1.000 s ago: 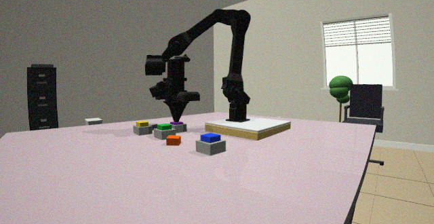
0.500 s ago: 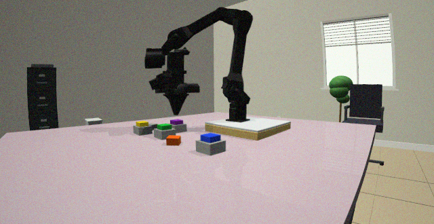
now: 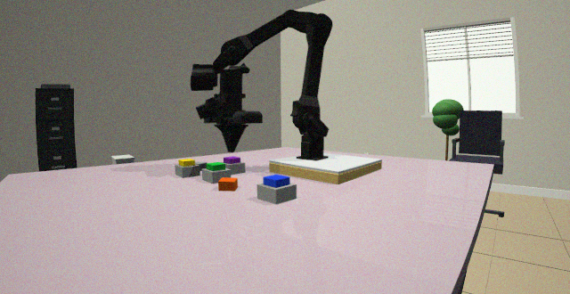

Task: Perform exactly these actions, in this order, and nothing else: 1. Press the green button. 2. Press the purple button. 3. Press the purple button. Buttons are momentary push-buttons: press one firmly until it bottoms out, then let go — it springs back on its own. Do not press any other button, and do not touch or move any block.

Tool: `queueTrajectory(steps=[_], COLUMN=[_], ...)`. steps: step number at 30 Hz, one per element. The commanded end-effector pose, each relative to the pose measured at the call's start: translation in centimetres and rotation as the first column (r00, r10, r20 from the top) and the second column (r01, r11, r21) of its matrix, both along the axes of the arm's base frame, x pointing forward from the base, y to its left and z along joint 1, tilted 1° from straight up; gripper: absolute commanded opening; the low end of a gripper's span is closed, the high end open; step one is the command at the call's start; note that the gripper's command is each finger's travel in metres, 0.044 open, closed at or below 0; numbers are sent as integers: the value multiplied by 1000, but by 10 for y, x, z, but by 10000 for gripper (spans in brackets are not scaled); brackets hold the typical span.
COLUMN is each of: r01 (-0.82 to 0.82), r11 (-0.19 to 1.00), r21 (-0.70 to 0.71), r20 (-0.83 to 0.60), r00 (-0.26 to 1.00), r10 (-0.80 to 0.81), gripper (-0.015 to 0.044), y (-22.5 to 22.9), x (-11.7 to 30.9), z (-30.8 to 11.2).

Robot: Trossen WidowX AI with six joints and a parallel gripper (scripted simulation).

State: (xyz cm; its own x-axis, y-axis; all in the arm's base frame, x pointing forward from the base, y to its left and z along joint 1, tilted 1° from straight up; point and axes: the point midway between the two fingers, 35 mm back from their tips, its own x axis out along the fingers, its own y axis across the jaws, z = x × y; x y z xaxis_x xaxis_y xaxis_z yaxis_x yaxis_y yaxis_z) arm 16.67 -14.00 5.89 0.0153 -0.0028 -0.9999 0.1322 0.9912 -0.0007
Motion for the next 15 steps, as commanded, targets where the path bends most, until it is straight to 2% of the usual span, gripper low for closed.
queueTrajectory(steps=[1, 15], r01=[-5, -5], r11=[1000, 1000], r21=[3, 3], r20=[-7, -7], r00=[1000, 1000], r10=[5, 5], gripper=[20, 20], y=[0, 1], x=[-1, -1], z=[-9, -23])
